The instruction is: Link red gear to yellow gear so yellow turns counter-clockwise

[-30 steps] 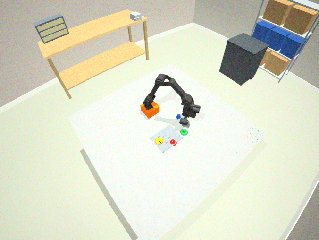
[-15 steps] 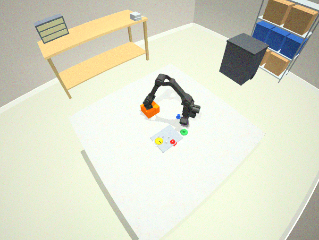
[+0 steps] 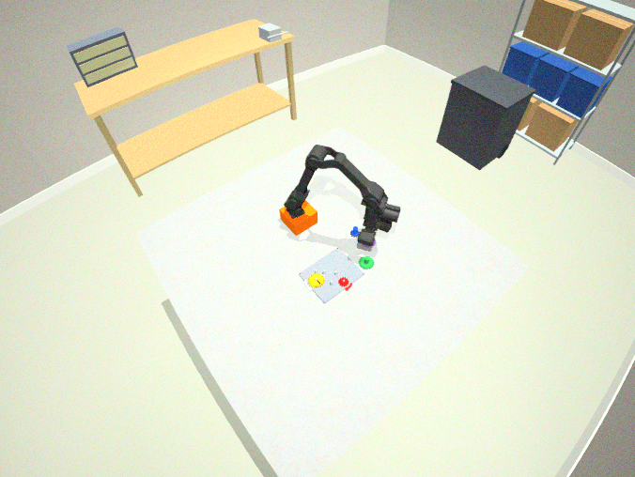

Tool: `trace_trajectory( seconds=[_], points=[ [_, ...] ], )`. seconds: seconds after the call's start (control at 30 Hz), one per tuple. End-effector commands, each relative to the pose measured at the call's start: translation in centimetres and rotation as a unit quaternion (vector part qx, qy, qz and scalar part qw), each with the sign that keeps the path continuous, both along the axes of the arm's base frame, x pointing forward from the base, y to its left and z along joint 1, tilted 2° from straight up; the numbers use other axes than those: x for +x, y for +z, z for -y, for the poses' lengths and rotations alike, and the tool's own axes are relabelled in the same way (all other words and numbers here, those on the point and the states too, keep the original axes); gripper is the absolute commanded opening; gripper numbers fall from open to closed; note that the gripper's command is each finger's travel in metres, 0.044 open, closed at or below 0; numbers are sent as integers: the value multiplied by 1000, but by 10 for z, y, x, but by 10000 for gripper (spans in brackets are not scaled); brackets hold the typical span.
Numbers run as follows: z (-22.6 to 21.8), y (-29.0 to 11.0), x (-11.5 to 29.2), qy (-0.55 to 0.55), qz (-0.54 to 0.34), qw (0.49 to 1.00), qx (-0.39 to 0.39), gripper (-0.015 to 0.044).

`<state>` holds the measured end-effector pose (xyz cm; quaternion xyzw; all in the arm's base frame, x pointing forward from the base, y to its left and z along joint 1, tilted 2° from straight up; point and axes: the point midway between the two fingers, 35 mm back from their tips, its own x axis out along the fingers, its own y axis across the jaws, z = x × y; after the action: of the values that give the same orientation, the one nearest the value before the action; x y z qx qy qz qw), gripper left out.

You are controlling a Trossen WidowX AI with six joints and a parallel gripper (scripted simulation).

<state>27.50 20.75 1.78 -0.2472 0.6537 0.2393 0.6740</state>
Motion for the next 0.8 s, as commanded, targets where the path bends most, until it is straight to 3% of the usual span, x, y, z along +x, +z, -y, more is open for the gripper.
trace_trajectory(
  seconds=[0.0, 0.77],
  points=[
    [-4, 15, 4, 0, 7, 1000, 6, 0],
    [-6, 77, -2, 13, 1, 1000, 0, 0]
  ],
)
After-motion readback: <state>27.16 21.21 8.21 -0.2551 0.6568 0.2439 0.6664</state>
